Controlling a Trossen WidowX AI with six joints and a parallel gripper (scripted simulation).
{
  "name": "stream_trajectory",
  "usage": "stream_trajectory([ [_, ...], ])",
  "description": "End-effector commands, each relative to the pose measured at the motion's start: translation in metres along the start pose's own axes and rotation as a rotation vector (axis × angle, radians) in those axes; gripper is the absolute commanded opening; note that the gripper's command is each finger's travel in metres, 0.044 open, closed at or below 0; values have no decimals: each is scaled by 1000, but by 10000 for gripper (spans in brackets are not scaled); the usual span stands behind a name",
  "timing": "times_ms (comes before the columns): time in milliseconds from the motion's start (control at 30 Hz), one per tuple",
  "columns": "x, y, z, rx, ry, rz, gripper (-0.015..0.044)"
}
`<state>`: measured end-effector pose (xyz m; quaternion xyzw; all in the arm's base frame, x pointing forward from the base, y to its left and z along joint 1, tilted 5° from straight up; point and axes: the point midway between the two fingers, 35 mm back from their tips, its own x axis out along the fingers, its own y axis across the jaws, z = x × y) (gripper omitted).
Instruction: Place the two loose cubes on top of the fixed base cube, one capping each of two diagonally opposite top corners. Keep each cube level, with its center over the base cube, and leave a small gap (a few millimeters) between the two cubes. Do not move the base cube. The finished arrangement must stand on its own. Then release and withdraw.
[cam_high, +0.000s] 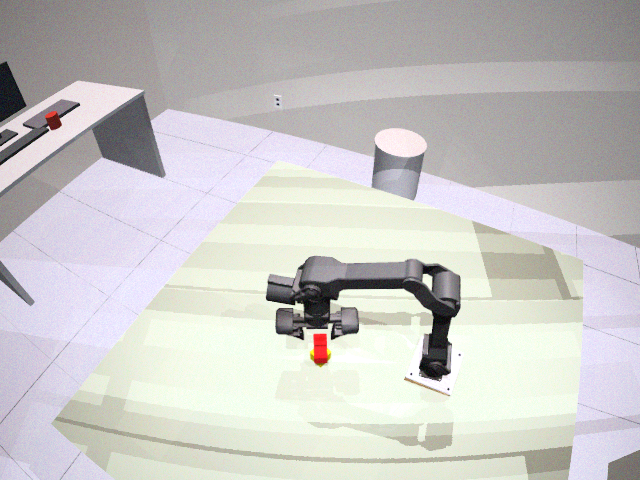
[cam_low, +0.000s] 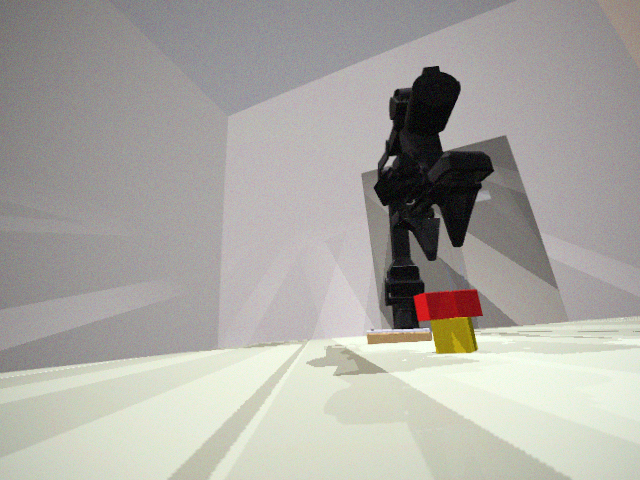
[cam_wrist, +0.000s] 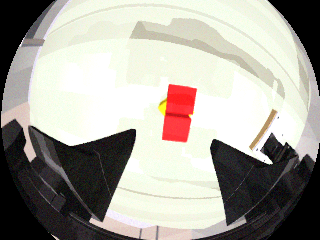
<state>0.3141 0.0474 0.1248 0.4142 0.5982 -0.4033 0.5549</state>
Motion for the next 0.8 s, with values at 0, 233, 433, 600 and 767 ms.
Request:
stream_trajectory([
  [0,-2,6,-54,-19,5,1,400],
  [233,-4,0,-120,-19,12,-1,400],
  [433,-4,0,-120,-19,12,-1,400],
  [600,-4,0,-120,-19,12,-1,400],
  [767,-4,0,-120,-19,12,-1,400],
])
